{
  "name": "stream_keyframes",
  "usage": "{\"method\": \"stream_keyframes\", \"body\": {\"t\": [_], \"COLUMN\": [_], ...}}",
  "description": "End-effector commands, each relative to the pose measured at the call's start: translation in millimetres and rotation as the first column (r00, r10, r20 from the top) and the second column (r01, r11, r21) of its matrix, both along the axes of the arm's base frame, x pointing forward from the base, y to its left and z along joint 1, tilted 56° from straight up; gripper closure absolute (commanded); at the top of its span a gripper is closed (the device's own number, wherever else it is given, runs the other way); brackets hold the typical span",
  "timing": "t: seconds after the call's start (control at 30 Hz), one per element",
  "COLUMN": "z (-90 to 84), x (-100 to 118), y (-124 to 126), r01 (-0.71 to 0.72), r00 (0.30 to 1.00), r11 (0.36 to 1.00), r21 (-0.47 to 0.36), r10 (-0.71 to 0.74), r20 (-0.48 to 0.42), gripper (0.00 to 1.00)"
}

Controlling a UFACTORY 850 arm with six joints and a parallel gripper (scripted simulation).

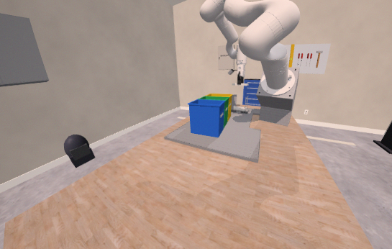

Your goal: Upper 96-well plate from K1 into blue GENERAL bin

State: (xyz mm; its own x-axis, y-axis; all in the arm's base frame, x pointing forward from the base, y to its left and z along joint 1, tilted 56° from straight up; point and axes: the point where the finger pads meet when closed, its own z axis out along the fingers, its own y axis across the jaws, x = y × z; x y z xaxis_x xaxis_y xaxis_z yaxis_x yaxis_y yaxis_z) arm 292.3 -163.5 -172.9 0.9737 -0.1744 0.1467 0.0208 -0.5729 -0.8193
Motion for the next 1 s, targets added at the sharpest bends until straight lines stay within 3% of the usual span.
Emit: {"method": "stream_keyframes", "body": {"t": [0.0, 0.1, 0.27, 0.97], "z": [0.2, 0.2, 13.7, 65.0], "x": [0.4, 0.4, 1.7, 6.6], "y": [-1.2, -1.2, 8.4, 45.4], "r01": [0.001, 0.001, -0.082, -0.082], "r00": [1.0, 1.0, 0.989, 0.989], "r11": [1.0, 1.0, 0.996, 0.996], "r21": [-0.002, -0.002, -0.042, -0.042], "r10": [-0.001, -0.001, 0.087, 0.087], "r20": [0.001, 0.001, 0.122, 0.122], "gripper": [1.0, 1.0, 1.0, 1.0]}}
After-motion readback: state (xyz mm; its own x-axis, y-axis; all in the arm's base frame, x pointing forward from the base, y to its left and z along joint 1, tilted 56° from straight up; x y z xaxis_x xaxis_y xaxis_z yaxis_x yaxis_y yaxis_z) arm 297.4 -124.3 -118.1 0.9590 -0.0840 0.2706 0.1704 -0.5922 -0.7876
